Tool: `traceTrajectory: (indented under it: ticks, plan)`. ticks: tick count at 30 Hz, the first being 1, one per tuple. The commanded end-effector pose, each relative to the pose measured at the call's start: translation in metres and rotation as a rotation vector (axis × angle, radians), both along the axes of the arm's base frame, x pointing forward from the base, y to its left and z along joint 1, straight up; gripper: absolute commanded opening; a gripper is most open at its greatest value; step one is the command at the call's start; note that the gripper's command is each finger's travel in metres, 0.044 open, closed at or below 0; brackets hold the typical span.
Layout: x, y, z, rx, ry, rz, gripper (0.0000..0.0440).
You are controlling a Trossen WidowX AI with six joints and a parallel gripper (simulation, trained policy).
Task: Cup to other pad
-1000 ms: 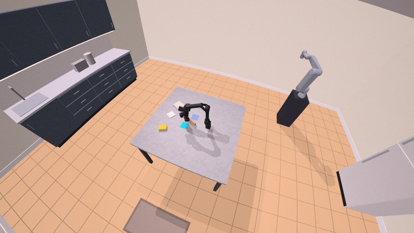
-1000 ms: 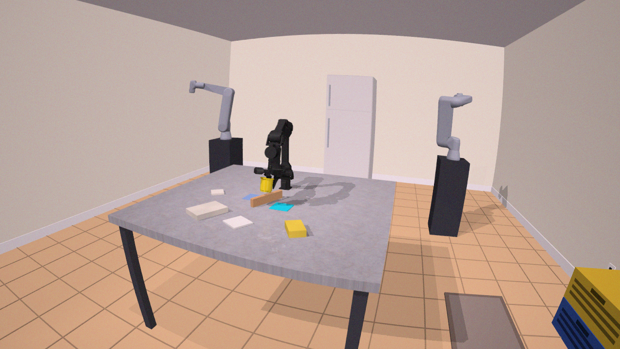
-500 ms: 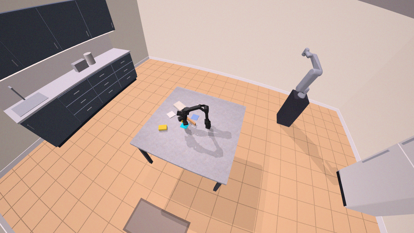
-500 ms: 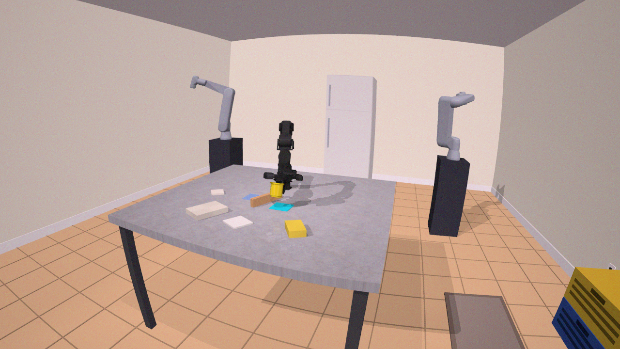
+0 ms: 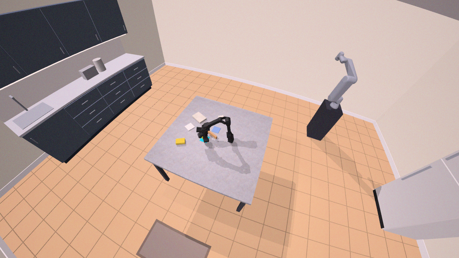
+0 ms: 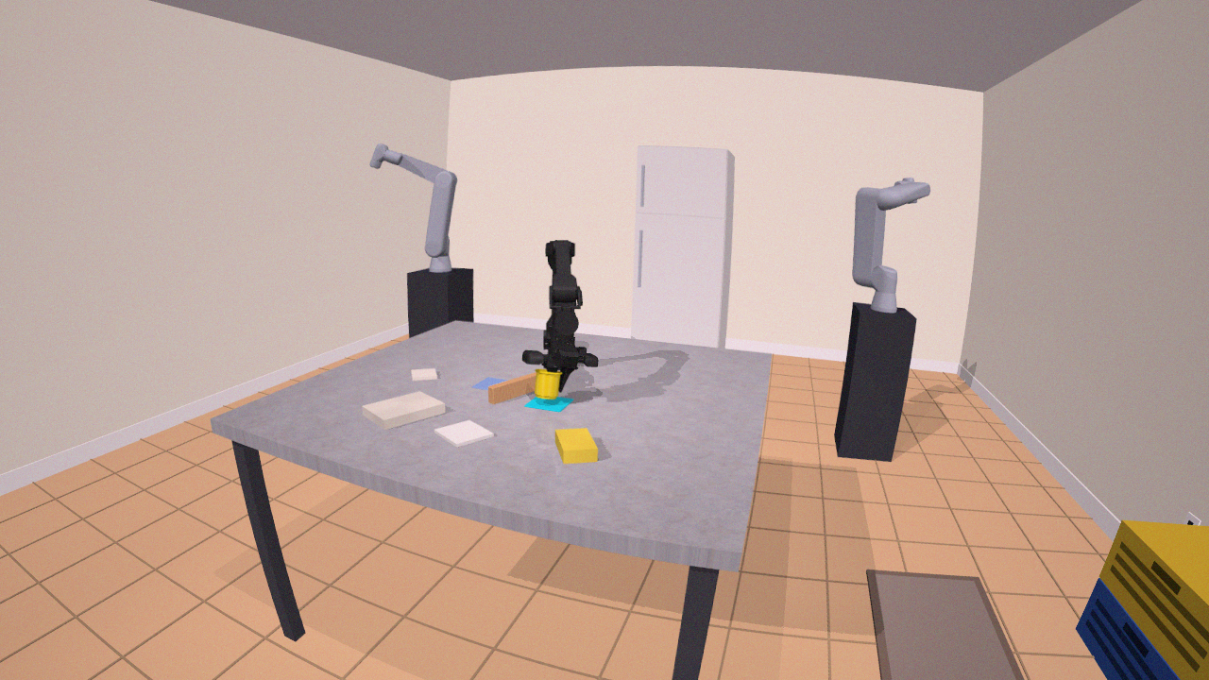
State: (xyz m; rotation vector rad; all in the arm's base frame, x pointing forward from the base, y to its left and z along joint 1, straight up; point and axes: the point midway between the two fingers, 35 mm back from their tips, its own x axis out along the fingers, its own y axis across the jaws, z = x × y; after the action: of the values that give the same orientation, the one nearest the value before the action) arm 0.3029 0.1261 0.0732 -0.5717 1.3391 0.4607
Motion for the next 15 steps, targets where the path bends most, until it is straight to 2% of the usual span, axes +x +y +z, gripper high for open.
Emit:
traceTrajectory:
  ticks: [1, 6, 10, 15]
  plan:
    - [-0.003, -0.002, -0.010, -0.010, 0.004, -0.013, 0.0042]
    - [-0.002, -0.002, -0.012, 0.005, -0.009, -0.024, 0.0081]
    - [0.002, 0.000, -0.005, 0.037, -0.039, -0.033, 0.0142]
    - [0.004, 0.003, 0.006, 0.074, -0.071, -0.033, 0.0148]
